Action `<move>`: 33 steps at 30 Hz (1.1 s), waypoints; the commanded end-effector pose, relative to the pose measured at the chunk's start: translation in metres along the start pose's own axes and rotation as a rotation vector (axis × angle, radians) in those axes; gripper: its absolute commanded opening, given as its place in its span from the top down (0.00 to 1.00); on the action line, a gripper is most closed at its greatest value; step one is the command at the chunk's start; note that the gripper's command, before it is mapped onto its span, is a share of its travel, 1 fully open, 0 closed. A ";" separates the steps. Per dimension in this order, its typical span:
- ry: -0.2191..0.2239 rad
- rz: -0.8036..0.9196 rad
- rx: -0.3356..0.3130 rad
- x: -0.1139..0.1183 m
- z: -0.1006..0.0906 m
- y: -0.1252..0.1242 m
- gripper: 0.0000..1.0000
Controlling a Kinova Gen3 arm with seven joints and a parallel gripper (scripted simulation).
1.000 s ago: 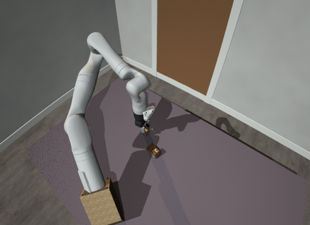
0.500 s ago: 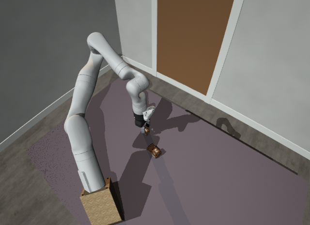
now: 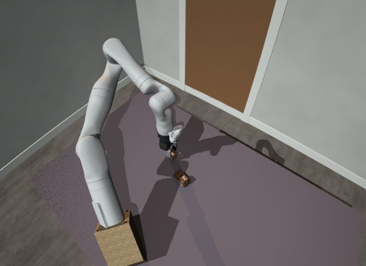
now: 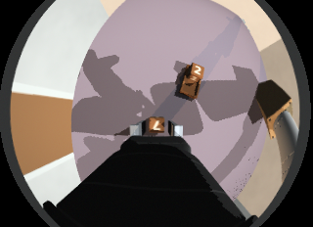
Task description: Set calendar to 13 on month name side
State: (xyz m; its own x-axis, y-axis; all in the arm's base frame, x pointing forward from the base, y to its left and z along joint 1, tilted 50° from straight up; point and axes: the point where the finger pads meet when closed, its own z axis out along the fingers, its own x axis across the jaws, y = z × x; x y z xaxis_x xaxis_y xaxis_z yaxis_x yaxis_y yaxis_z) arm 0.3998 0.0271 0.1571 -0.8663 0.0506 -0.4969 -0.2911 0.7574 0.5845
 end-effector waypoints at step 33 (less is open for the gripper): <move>-0.001 0.000 0.001 0.000 0.026 0.000 0.10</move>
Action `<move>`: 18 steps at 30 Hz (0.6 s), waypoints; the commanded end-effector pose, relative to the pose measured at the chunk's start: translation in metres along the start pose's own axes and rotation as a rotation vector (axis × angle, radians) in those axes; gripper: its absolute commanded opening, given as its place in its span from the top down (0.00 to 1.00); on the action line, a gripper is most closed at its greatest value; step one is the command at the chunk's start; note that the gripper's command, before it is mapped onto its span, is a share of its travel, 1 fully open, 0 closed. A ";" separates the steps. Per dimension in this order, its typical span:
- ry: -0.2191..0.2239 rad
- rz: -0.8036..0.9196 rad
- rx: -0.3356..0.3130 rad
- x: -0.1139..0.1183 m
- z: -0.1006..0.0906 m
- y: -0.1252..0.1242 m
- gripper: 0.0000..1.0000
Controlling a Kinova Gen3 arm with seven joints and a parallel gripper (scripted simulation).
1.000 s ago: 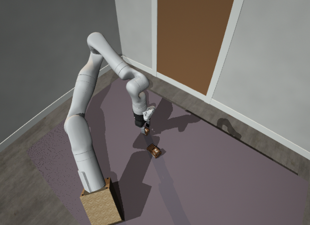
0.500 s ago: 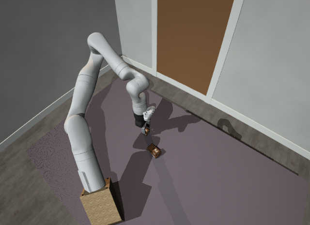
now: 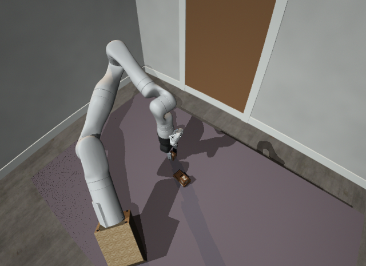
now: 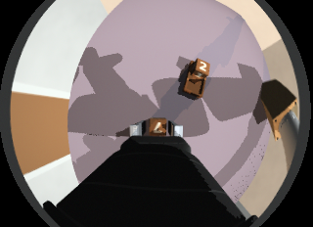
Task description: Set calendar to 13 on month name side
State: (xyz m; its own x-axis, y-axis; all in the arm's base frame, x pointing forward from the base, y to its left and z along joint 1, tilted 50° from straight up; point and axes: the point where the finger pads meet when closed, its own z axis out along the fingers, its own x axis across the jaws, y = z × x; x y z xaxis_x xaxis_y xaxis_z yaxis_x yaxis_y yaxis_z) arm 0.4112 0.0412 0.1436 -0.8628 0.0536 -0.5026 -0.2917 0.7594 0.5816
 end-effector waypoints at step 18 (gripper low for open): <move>0.006 0.002 -0.002 0.002 0.007 0.000 0.10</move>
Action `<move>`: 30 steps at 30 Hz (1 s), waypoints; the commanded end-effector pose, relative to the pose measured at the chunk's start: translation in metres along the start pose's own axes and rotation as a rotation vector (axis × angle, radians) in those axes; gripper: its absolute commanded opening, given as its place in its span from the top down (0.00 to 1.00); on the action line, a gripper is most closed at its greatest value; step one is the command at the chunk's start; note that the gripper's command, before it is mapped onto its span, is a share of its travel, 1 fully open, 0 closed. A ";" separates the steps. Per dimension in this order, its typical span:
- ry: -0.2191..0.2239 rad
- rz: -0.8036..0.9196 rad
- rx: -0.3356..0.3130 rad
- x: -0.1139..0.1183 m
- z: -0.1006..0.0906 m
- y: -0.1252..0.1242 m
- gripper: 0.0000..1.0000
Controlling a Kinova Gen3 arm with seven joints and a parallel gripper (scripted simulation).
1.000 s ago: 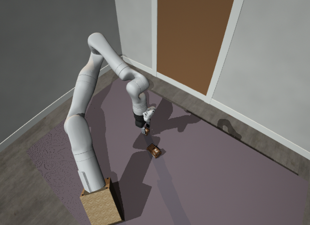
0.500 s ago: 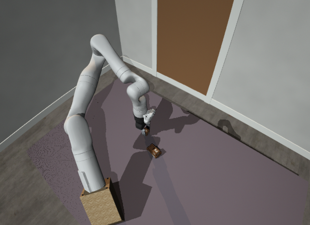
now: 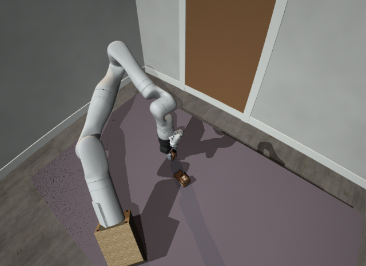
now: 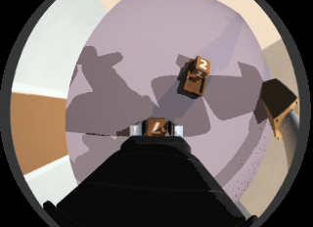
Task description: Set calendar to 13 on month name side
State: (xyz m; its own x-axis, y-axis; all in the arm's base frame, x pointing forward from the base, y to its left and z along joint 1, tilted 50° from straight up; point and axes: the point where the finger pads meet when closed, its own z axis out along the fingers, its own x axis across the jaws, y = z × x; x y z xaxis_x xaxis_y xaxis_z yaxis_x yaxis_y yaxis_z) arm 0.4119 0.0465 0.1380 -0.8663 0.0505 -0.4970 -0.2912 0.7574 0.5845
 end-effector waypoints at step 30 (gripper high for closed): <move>-0.001 0.000 0.001 0.000 -0.001 0.000 0.40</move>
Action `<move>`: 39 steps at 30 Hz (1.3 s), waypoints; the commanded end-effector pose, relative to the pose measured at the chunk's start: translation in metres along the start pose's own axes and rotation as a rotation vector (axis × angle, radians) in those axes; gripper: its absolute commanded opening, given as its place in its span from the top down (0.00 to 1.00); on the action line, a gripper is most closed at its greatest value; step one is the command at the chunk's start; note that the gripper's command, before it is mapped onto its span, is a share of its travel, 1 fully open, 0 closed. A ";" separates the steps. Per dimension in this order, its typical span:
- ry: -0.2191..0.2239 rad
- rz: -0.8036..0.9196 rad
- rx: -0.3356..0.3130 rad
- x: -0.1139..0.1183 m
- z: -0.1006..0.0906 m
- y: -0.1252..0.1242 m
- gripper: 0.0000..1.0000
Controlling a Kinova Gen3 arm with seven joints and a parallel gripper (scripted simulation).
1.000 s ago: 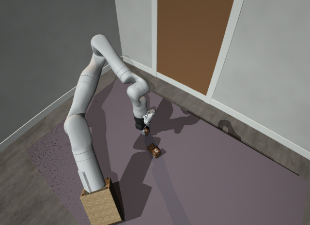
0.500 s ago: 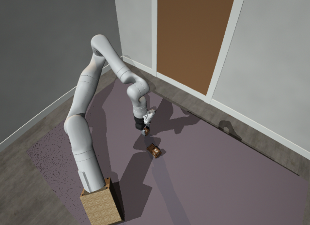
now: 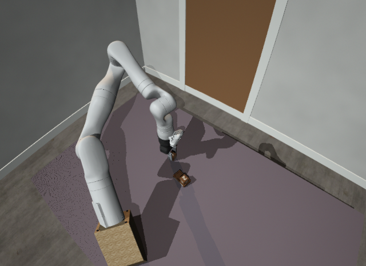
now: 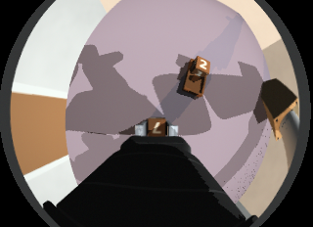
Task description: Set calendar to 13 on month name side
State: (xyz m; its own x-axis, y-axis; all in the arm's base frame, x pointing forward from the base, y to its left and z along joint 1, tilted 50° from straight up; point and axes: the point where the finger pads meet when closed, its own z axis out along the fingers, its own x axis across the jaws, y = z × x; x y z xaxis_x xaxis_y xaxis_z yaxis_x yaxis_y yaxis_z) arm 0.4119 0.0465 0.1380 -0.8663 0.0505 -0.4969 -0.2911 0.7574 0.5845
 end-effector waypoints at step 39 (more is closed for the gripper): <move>-0.001 0.000 0.001 0.000 -0.014 0.000 0.40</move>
State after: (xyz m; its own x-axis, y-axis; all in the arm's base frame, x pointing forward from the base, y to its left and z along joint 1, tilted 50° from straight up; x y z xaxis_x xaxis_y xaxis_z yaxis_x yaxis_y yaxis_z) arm 0.4058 0.0430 0.1416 -0.8708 0.0455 -0.4896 -0.2914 0.7542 0.5885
